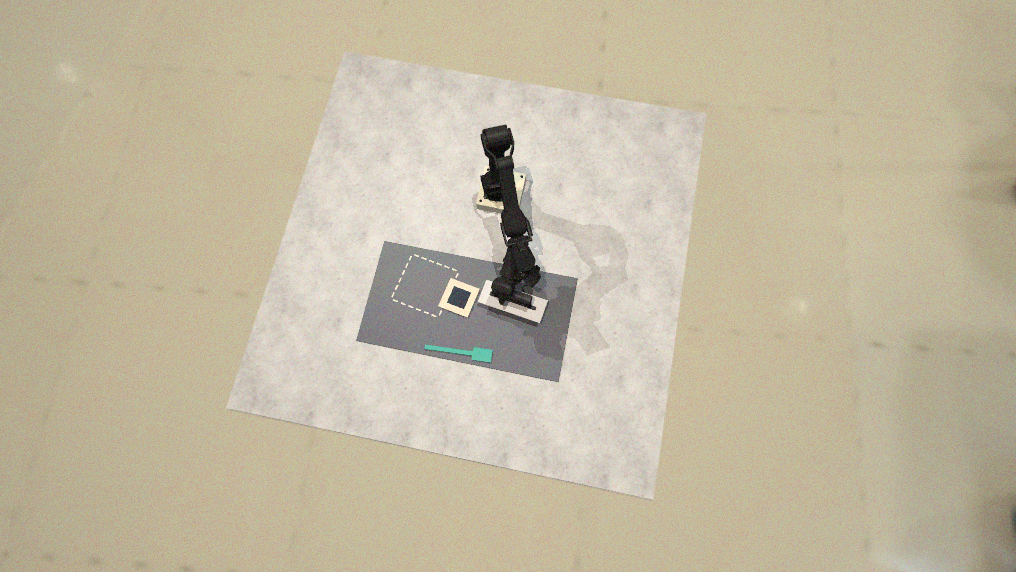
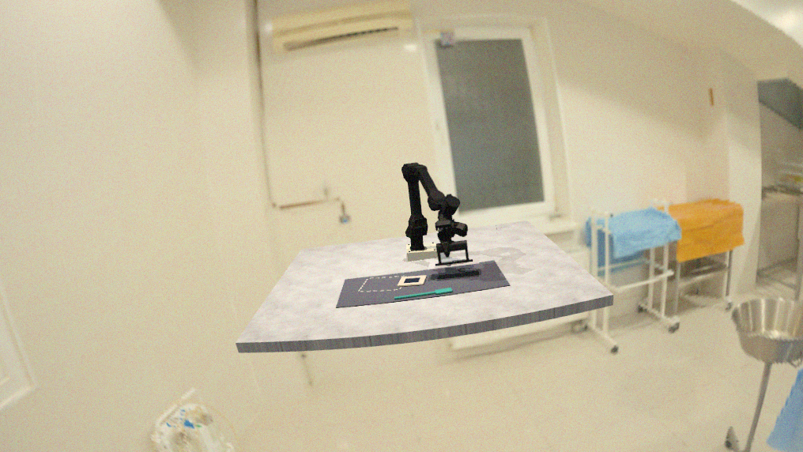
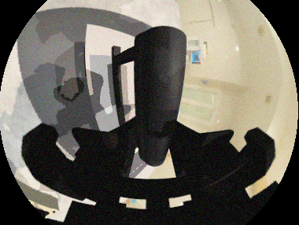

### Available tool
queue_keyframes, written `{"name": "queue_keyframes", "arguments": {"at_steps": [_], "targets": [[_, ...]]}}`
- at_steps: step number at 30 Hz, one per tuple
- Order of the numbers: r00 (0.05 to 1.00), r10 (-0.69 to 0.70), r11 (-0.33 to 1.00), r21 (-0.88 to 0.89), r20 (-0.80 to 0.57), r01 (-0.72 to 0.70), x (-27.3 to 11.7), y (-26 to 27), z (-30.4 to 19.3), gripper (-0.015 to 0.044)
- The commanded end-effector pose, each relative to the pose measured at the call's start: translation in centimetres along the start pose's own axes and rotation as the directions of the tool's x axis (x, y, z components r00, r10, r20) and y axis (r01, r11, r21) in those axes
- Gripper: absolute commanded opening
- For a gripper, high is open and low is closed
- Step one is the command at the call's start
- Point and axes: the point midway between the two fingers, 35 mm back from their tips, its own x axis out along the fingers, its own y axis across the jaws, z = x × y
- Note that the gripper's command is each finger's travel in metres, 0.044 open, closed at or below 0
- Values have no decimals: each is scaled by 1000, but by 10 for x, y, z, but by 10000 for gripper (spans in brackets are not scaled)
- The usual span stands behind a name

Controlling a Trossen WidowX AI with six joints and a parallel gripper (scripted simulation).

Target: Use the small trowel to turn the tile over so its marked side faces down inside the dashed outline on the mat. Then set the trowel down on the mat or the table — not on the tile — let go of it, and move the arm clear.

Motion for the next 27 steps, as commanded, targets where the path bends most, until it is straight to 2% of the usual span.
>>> {"name": "queue_keyframes", "arguments": {"at_steps": [1, 5, 27], "targets": [[1000, -19, 999, 41, 15, 18, 14, -16, -1, 0], [999, -23, 997, 75, 28, 21, 29, -24, -5, 0], [999, -23, 997, 76, 28, 21, 42, -10, -8, 0]]}}
